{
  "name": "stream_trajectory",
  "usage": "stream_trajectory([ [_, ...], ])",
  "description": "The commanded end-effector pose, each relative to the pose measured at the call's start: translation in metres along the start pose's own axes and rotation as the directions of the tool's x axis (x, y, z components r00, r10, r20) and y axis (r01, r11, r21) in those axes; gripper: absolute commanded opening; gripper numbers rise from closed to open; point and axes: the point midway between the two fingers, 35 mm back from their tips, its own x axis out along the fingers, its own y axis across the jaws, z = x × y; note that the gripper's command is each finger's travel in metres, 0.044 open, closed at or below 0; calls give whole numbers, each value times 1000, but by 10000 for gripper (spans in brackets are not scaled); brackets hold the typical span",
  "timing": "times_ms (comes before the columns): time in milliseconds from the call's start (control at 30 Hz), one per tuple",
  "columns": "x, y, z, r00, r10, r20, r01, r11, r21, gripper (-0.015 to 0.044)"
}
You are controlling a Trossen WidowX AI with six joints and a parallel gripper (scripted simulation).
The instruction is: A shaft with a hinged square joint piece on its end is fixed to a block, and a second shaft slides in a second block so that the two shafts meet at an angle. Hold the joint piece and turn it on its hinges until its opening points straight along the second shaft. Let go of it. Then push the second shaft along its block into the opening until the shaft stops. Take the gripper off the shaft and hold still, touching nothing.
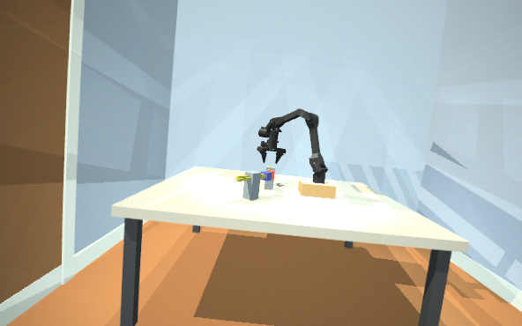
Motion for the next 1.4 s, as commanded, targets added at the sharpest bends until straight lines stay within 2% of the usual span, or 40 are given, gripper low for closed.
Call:
stream_trajectory([
  [0,9,-1,-3,1000,3,-8,-2,991,133,440],
  [433,28,-3,-4,1000,14,-2,-11,846,532,440],
  [1300,57,-2,-6,1000,14,-2,-11,843,537,440],
  [1367,57,-2,-6,1000,14,-2,-11,843,537,387],
])
